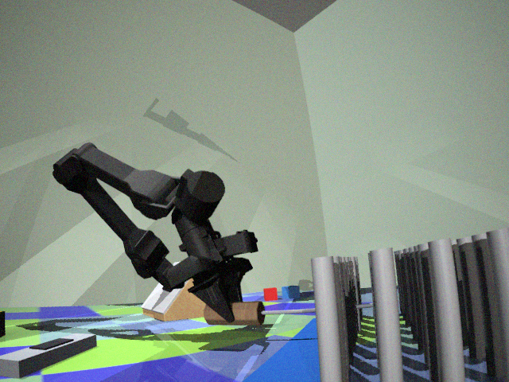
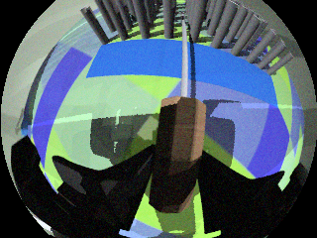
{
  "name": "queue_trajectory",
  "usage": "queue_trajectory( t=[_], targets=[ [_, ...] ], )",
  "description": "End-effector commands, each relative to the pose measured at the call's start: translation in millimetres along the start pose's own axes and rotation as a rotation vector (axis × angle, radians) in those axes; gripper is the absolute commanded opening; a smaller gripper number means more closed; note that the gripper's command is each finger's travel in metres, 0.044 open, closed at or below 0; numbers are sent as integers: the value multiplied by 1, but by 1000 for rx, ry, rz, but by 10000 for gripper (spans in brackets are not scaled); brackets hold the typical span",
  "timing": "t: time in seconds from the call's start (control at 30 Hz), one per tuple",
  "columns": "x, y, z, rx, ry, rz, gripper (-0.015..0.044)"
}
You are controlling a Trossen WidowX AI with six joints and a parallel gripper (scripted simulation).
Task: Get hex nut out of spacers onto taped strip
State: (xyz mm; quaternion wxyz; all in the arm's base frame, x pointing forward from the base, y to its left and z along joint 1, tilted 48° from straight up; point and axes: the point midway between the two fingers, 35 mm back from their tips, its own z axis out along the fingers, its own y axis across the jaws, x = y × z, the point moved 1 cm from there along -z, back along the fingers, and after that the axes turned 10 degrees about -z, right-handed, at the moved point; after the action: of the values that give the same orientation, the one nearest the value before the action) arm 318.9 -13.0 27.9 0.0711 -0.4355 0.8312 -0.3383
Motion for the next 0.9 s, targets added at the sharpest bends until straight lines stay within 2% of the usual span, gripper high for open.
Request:
queue_trajectory(
  t=[0.0, 0.87],
  targets=[
    [-3, -1, 2, 2, -1, 4, 0],
    [-17, -4, 8, 3, -1, 5, 0]
  ],
)
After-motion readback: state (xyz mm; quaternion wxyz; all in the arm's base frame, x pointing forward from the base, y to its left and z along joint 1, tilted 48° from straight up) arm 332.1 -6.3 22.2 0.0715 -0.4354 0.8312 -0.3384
